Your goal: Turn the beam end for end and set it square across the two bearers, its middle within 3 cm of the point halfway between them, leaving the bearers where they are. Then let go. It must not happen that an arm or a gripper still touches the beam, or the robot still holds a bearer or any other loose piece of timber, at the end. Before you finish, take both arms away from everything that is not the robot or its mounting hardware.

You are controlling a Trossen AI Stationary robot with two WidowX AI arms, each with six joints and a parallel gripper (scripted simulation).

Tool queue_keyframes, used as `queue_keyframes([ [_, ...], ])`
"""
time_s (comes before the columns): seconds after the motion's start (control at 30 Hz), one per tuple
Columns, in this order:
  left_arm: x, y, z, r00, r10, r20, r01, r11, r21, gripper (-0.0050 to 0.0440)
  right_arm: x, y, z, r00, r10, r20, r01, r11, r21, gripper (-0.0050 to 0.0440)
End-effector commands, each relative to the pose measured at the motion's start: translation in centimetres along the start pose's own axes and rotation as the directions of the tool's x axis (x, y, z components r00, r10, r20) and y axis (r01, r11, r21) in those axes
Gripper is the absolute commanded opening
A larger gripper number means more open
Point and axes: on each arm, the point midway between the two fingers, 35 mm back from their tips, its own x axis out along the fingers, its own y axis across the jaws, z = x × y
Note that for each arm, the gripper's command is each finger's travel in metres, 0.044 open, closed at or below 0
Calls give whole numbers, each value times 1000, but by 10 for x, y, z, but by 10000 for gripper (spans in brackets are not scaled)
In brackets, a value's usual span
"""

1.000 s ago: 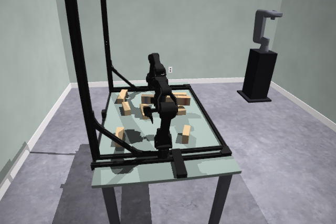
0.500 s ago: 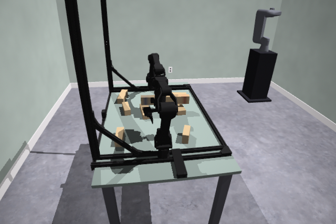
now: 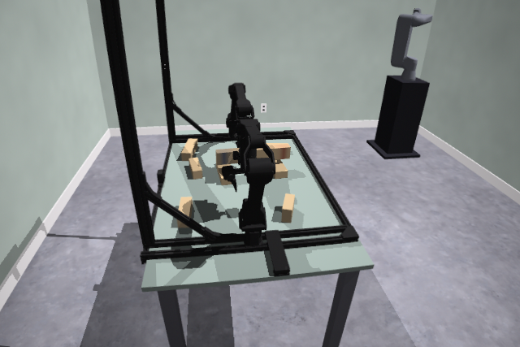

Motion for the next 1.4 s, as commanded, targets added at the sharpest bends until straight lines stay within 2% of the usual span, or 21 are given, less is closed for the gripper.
queue_keyframes([
  [0.0,-3,-3,-3,1000,-12,1,12,1000,-17,0,0,0,-1,1000,0,-3,0,1000,5,440],
  [0.3,-1,-3,-3,1000,-12,1,12,1000,-17,0,0,0,-1,1000,0,-3,0,1000,5,440],
  [0.87,21,-6,-10,1000,-12,1,12,1000,-17,0,0,0,-1,1000,0,-3,0,1000,5,440],
  [1.23,21,-6,-10,1000,-12,1,12,1000,-17,264,0,0,-1,1000,0,-3,0,1000,5,440],
  [1.3,21,-6,-10,1000,-12,1,12,1000,-17,264,0,0,-1,1000,0,-3,0,1000,5,440],
  [1.37,31,-7,-13,1000,-12,1,12,1000,-17,312,0,0,-1,1000,0,-3,0,1000,5,440],
])
